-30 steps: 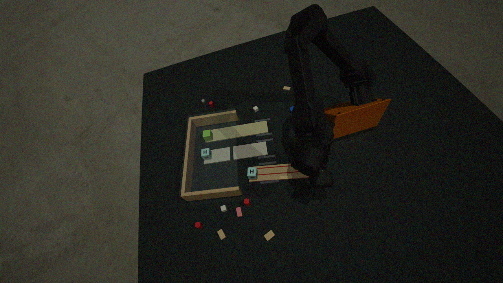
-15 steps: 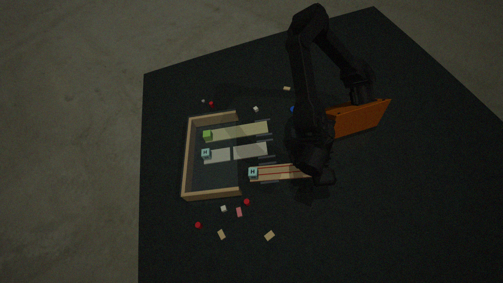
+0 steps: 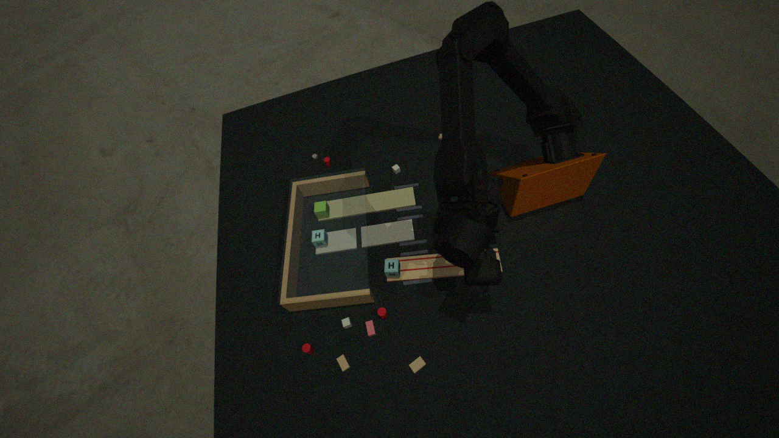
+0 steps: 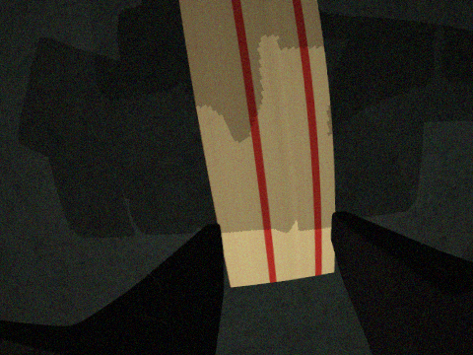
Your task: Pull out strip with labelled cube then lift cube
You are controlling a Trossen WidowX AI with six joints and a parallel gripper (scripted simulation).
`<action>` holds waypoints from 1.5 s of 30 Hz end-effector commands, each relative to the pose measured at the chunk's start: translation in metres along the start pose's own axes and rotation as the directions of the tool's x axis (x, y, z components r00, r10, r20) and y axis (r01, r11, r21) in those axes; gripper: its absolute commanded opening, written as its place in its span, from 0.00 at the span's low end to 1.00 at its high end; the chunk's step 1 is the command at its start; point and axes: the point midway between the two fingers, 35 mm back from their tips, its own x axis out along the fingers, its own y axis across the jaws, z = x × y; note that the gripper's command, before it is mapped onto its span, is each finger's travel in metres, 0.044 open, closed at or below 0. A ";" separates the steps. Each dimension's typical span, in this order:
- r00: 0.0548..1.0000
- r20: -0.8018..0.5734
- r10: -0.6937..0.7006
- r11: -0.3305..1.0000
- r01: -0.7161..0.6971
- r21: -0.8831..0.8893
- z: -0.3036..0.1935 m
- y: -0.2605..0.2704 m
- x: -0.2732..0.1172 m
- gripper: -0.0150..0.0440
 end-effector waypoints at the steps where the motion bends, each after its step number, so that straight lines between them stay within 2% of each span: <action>1: 1.000 0.001 -0.006 1.000 0.006 0.003 0.016 0.001 -0.001 0.74; 7: 1.000 0.002 -0.006 1.000 0.006 0.004 0.037 0.002 -0.006 1.00; 45: 1.000 0.008 -0.007 1.000 0.007 0.009 0.173 0.008 -0.022 1.00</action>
